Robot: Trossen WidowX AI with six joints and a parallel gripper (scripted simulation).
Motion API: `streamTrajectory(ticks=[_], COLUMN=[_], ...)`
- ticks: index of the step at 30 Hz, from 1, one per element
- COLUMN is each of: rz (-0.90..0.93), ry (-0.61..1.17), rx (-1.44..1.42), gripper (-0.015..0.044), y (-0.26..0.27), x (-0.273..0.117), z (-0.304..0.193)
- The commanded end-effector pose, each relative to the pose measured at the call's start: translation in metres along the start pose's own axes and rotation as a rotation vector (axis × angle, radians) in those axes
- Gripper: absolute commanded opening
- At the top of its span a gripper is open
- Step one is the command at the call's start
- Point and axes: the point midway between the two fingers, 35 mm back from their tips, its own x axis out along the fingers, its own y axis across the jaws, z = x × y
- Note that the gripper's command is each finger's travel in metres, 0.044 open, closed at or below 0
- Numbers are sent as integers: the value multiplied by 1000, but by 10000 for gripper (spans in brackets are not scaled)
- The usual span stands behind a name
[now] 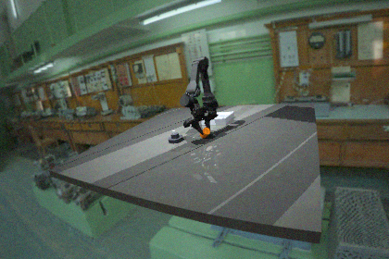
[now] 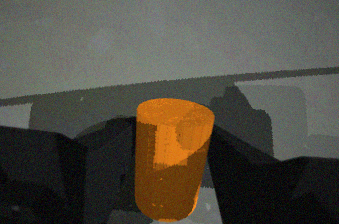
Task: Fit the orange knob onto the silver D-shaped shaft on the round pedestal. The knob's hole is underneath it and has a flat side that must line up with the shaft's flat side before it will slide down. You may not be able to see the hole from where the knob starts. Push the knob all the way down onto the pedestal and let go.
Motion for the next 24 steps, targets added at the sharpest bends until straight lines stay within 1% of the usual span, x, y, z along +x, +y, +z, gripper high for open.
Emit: streamTrajectory(ticks=[1,24], rz=[0,2], ry=[-67,-415], rx=[-4,-4], gripper=[179,179], y=[1,1], x=[-3,-14], z=[-4,-25])
